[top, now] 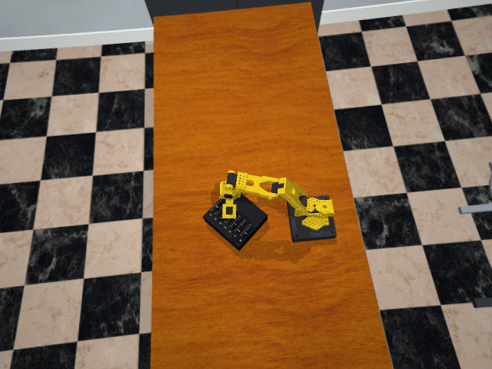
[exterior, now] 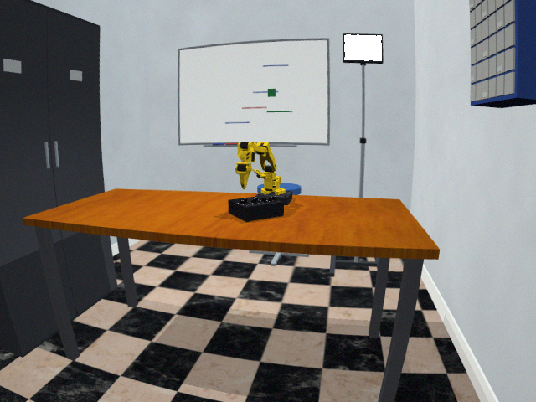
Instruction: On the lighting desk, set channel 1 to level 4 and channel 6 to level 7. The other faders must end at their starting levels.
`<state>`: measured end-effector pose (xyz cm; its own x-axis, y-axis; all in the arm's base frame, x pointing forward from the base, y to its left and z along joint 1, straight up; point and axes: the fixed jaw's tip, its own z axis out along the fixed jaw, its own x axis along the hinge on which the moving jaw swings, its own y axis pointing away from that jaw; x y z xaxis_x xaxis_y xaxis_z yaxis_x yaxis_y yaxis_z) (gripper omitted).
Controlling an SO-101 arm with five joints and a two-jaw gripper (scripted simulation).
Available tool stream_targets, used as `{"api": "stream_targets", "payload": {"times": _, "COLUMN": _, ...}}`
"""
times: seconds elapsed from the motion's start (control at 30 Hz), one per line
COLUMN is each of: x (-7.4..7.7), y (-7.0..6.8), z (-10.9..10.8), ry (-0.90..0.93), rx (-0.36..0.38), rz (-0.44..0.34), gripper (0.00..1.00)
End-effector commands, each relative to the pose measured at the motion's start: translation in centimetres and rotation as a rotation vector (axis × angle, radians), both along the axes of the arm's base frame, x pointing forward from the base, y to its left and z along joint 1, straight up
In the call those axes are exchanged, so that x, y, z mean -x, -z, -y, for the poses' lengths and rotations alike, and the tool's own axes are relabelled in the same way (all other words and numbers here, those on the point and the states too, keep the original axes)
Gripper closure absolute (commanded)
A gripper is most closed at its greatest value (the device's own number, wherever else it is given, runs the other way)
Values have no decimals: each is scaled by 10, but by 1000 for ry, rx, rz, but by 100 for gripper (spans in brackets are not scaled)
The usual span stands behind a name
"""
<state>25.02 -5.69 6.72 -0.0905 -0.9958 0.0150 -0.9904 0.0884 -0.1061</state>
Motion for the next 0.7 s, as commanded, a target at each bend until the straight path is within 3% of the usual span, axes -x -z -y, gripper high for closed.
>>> {"api": "stream_targets", "payload": {"times": 0.0, "x": 3, "y": -4, "z": -3, "ry": -159, "rx": 15, "rz": 1, "gripper": 100}}
{"api": "stream_targets", "payload": {"times": 0.67, "x": 7, "y": -9, "z": -3, "ry": -611, "rx": 62, "rz": -12, "gripper": 100}}
